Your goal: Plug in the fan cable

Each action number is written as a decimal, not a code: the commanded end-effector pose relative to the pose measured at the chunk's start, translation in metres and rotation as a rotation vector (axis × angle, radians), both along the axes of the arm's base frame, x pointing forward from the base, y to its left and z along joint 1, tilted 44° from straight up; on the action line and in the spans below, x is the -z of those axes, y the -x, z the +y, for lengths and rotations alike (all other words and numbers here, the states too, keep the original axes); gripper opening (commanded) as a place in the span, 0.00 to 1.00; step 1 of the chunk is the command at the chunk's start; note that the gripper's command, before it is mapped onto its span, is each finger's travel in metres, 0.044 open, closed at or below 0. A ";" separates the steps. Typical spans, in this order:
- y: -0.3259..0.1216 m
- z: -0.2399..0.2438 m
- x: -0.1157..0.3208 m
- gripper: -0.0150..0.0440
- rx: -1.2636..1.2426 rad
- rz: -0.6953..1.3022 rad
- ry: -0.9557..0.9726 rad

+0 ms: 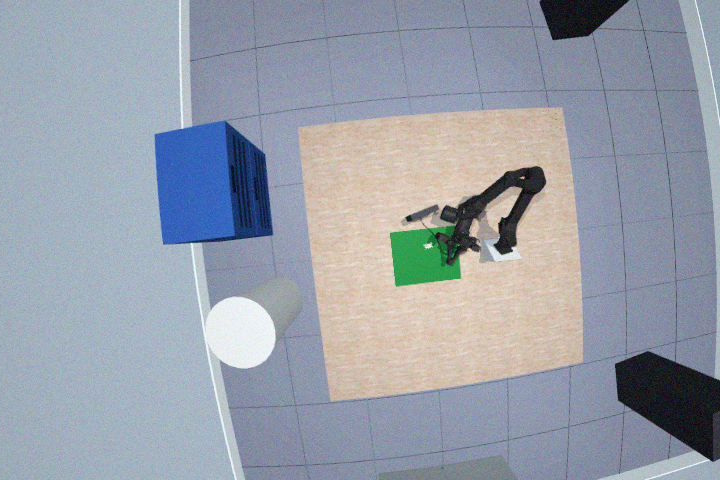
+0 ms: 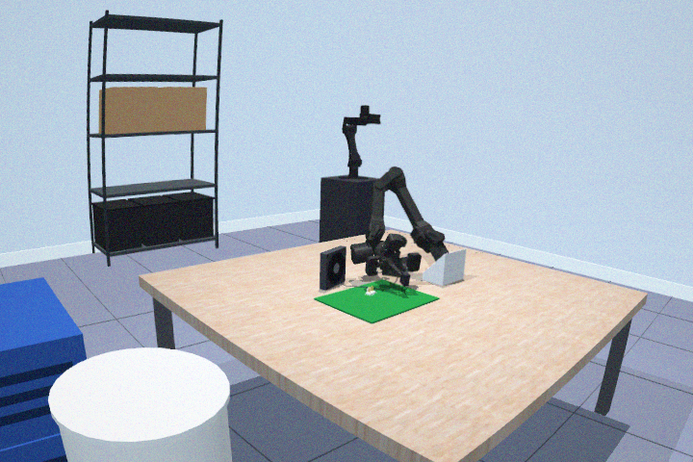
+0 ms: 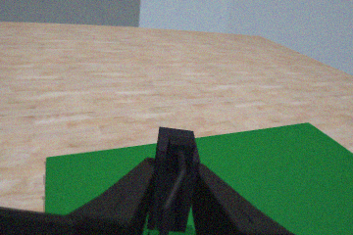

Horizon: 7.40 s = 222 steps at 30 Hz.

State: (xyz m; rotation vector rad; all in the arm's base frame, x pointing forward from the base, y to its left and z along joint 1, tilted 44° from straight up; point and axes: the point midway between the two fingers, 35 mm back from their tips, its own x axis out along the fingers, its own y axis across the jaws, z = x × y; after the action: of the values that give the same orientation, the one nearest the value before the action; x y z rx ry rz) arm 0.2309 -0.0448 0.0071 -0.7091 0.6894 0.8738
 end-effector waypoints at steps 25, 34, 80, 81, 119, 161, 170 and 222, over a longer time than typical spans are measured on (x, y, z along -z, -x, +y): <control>0.006 -0.015 0.020 0.25 0.001 0.003 -0.007; 0.007 -0.020 0.026 0.25 0.001 0.003 -0.006; 0.008 -0.017 0.024 0.30 -0.001 0.008 -0.004; 0.008 -0.017 0.024 0.34 -0.001 0.008 -0.004; 0.013 -0.024 0.003 0.49 -0.001 0.009 -0.002; 0.048 -0.011 -0.064 1.00 0.013 0.310 0.007; 0.053 -0.002 -0.058 1.00 0.041 0.522 0.080; 0.019 0.034 -0.088 1.00 0.440 0.641 1.107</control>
State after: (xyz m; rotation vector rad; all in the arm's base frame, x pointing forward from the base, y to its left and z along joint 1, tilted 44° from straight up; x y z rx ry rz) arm 0.2053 -0.0152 0.0905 -1.1318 1.9105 0.2860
